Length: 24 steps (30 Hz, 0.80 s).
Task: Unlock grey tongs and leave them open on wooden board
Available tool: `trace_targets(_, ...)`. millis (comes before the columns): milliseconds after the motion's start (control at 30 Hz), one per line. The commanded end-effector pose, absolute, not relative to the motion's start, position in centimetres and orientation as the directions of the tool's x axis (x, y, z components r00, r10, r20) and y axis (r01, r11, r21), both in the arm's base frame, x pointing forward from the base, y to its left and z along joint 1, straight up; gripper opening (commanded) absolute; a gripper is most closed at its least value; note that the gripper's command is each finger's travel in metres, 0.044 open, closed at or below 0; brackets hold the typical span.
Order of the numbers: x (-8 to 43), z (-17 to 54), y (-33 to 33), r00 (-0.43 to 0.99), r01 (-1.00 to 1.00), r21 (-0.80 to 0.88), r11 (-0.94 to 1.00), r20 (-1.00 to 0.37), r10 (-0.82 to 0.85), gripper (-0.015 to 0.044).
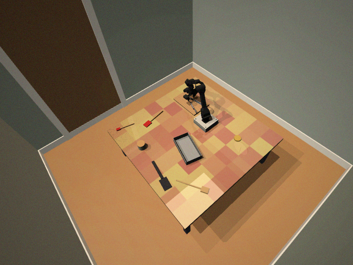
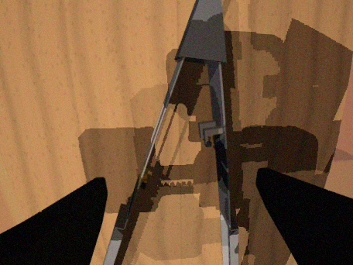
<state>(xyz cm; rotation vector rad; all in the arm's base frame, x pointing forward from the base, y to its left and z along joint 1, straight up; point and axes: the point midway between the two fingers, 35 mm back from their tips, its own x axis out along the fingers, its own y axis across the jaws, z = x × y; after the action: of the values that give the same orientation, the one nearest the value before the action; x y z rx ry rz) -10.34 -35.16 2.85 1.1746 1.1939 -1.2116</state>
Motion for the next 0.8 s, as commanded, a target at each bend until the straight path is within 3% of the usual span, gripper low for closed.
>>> trace_targets(0, -10.3, 2.9, -35.2, 0.001, 1.0, 0.0, 0.018, -1.0, -0.031, 0.044)
trace_targets(200, -6.8, 4.4, -35.8, 0.01, 0.999, 0.009, 0.032, -0.999, -0.039, 0.044)
trace_targets(467, 4.5, 9.0, -34.7, 0.01, 1.0, 0.009, 0.022, -1.0, -0.029, 0.044)
trace_targets(767, 4.8, 10.5, -34.6, 0.011, 1.0, 0.01, 0.029, -1.0, -0.029, 0.044)
